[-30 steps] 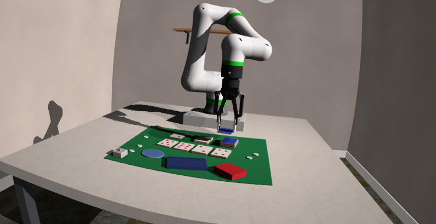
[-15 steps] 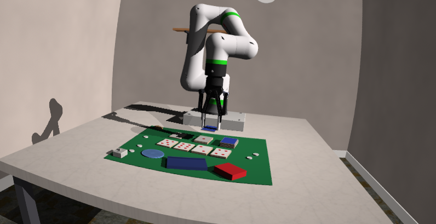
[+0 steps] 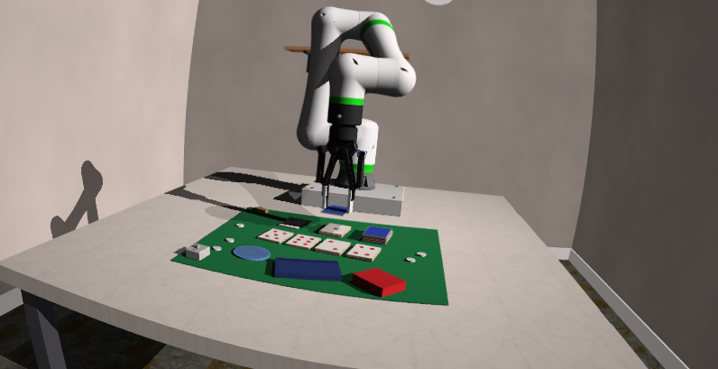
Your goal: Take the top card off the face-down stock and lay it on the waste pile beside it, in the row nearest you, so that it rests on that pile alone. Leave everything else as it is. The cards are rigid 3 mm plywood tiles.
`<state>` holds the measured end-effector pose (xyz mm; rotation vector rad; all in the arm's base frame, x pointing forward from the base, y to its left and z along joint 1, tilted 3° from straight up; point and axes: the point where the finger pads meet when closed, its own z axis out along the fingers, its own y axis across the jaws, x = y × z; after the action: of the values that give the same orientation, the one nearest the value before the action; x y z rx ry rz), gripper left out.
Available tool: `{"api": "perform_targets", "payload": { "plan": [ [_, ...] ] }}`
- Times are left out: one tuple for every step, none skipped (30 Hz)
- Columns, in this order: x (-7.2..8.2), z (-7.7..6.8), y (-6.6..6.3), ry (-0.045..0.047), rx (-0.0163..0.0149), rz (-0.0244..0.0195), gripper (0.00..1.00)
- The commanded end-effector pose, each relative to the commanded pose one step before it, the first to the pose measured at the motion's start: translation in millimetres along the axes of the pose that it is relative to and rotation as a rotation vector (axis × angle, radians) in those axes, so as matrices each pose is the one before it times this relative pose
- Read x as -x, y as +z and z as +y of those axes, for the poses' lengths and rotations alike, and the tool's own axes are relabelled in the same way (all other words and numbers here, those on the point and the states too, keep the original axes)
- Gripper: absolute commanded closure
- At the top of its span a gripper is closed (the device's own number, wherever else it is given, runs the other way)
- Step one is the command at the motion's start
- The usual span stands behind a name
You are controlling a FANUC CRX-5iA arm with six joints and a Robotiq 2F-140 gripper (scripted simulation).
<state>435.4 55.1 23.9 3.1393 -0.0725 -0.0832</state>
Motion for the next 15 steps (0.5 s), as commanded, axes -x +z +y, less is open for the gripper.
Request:
{"api": "perform_targets", "payload": {
  "plan": [
    [-0.18,-0.01,-0.18,0.00004,-0.00004,0.00042,0.58],
    [0.0,0.0,0.0,0.0,0.0,0.0,0.58],
    [0.0,0.0,0.0,0.0,0.0,0.0,0.58],
    [0.0,0.0,0.0,0.0,0.0,0.0,0.58],
    [0.0,0.0,0.0,0.0,0.0,0.0,0.58],
    [0.0,0.0,0.0,0.0,0.0,0.0,0.58],
    [0.0,0.0,0.0,0.0,0.0,0.0,0.58],
    [0.0,0.0,0.03,0.0,0.0,0.0,0.58],
    [0.0,0.0,0.08,0.0,0.0,0.0,0.58],
    [0.0,0.0,0.15,0.0,0.0,0.0,0.58],
    [0.0,0.0,0.24,0.0,0.0,0.0,0.58],
    [0.0,0.0,0.0,0.0,0.0,0.0,0.58],
    [0.0,0.0,0.0,0.0,0.0,0.0,0.58],
    [0.0,0.0,0.33,0.0,0.0,0.0,0.58],
    [0.0,0.0,0.44,0.0,0.0,0.0,0.58]
  ]
}}
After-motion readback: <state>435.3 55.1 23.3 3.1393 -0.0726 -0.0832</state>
